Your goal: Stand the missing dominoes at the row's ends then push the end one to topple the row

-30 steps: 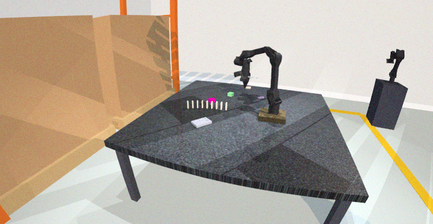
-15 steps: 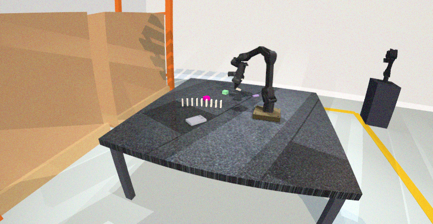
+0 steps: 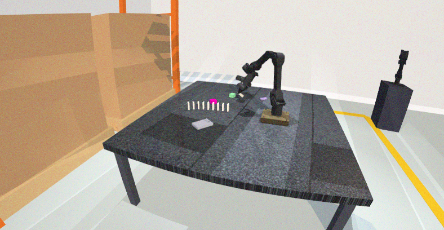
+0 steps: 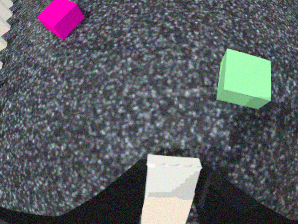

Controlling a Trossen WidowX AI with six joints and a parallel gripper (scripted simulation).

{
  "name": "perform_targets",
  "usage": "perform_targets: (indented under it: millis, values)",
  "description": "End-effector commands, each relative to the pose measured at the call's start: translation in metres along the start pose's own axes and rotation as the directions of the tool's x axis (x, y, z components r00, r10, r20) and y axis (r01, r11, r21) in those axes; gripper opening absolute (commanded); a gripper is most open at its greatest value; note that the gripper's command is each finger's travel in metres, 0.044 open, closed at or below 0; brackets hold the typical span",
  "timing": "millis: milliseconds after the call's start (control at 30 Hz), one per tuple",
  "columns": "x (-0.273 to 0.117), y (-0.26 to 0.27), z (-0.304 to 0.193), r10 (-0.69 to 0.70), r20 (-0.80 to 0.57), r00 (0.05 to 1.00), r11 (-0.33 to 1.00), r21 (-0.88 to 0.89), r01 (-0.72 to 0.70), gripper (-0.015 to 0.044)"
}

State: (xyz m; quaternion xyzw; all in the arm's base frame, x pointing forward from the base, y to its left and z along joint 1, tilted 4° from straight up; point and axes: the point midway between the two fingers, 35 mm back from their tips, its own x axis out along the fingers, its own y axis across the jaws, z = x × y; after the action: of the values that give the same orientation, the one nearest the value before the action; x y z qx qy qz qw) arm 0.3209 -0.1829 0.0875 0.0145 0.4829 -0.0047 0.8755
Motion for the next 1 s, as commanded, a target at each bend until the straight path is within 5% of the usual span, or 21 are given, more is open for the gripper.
perform_targets:
  millis: [0,967]
  values:
    - [0.006,-0.007,0.002,0.008,0.086,0.996,0.999,0.031,-0.010,0.0107]
    - [0.000,-0.032,-0.010,0.050,0.586,0.809,0.995,0.040,-0.090,0.0107]
